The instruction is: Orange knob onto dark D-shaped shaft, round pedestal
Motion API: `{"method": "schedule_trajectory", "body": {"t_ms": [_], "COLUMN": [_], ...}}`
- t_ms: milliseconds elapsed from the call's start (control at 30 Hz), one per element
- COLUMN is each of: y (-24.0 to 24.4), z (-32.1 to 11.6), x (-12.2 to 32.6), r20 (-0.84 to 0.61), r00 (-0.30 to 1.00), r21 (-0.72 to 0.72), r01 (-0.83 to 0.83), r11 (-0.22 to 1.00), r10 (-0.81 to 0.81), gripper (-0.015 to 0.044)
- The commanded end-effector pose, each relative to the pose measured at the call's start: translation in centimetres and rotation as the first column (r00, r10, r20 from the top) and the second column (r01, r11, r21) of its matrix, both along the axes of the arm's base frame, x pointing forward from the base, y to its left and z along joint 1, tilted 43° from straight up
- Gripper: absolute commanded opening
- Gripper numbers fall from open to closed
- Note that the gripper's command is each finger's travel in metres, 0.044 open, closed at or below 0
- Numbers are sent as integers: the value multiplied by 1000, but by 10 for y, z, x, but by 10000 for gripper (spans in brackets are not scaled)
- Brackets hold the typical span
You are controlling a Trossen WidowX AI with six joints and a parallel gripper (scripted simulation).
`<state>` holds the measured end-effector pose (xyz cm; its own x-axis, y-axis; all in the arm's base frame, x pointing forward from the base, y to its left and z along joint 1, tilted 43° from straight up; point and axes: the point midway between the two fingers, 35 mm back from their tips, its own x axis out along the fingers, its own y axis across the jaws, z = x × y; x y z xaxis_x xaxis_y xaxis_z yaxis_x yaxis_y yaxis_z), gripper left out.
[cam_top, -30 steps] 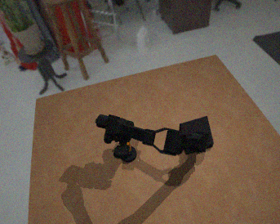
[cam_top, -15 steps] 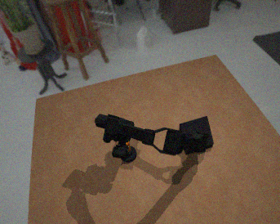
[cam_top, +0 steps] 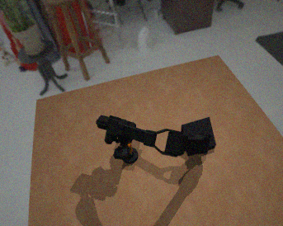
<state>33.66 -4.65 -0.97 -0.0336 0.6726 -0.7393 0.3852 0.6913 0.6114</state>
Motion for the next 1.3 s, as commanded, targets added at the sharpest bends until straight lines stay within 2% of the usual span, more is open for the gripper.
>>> {"method": "schedule_trajectory", "body": {"t_ms": [0,1267], "y": [-1,-2], "z": [4,3], "x": [1,3], "r20": [2,3], "r00": [1000,1000], "r21": [-5,-5], "r01": [4,4], "r11": [1000,1000], "r10": [-4,-4], "gripper": [0,0]}}
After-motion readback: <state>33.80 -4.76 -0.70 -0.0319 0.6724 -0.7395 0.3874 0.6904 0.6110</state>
